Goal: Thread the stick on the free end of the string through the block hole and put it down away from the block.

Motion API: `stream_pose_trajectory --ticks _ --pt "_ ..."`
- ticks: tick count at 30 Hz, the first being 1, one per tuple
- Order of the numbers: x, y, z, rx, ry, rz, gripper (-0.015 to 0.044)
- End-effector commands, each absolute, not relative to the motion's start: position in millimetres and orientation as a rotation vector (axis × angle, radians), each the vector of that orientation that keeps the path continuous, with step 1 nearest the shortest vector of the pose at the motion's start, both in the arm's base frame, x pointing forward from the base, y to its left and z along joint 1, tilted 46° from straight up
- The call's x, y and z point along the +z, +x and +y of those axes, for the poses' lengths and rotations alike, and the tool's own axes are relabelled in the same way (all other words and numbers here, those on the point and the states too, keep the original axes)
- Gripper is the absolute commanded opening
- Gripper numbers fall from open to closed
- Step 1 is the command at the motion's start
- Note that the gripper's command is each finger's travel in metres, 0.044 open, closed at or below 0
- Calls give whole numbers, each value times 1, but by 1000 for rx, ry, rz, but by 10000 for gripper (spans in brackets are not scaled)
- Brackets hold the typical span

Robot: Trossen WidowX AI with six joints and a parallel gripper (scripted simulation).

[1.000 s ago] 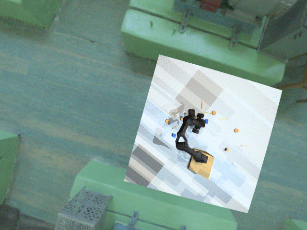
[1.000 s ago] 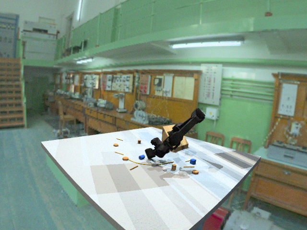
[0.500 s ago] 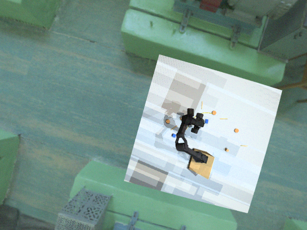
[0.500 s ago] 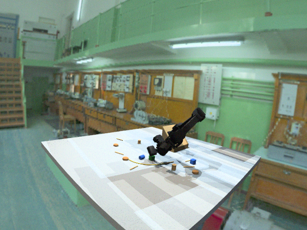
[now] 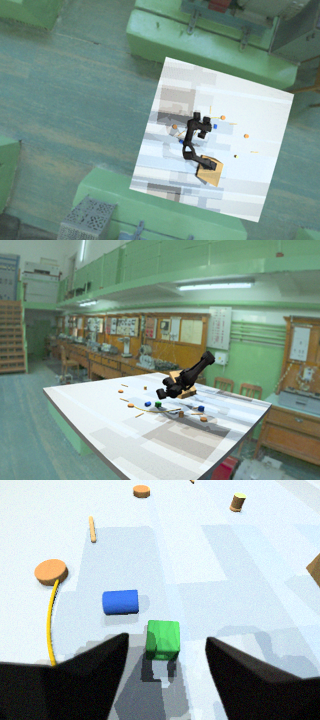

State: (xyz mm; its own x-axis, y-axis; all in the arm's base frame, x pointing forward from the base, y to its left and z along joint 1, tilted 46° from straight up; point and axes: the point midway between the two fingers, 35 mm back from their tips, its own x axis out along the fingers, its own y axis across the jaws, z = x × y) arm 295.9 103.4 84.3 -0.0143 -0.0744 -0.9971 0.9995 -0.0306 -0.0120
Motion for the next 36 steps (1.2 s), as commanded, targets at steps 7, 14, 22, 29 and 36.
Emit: stream_pose_trajectory --ticks 7,14,22,29,36 --pt "74 294 100 -964 932 1416 399" --pt "60 292 94 -380 586 1664 440" --pt "49 291 89 342 214 1658 440" --pt "45 291 85 717 22 1518 440" --pt "42 292 81 1042 -179 1293 440"
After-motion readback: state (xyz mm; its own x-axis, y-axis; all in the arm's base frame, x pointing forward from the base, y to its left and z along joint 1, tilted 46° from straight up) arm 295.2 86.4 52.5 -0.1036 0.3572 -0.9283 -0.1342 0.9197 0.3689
